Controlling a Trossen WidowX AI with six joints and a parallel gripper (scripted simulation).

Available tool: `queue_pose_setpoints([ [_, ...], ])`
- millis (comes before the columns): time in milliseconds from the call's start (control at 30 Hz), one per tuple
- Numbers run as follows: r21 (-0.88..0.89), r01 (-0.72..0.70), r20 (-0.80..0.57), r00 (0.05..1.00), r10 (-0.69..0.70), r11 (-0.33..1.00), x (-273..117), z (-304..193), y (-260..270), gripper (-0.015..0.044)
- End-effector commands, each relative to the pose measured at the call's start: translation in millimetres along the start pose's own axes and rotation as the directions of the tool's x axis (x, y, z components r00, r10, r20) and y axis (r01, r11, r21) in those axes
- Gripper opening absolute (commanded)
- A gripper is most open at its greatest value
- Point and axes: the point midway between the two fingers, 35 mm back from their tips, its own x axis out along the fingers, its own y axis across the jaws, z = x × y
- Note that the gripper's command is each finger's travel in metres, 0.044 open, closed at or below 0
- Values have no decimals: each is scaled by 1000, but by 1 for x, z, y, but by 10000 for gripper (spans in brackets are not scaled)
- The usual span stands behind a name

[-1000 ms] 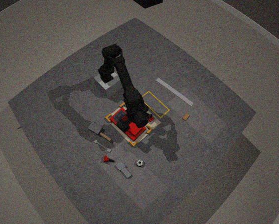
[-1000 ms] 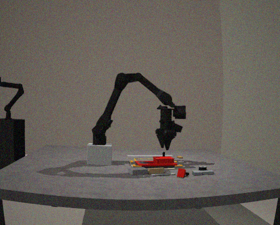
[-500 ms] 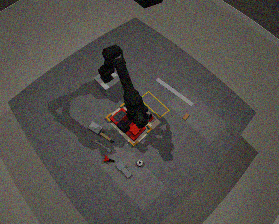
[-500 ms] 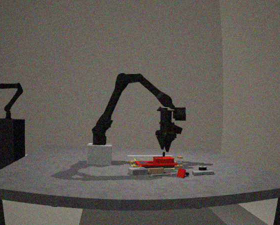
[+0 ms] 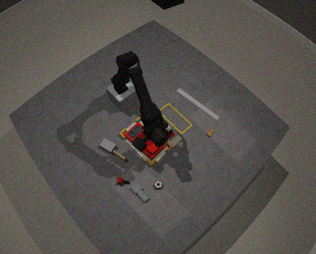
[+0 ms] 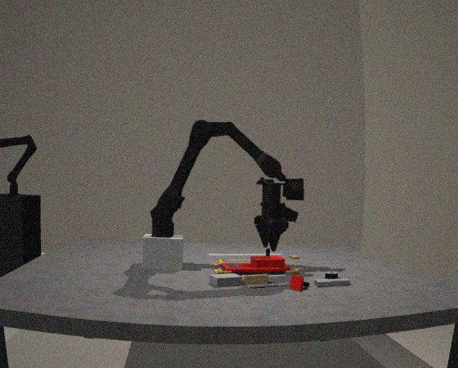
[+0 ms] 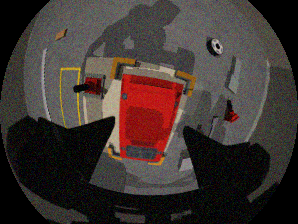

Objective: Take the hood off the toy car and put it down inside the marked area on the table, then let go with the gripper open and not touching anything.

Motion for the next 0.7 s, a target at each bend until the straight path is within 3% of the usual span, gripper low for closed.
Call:
queue_pose_setpoints([
  [0,-4,-6,-5,1000,6,1000,5,-1,1,440],
  [667,-4,-6,-5,1000,6,1000,16,-3,1,440],
])
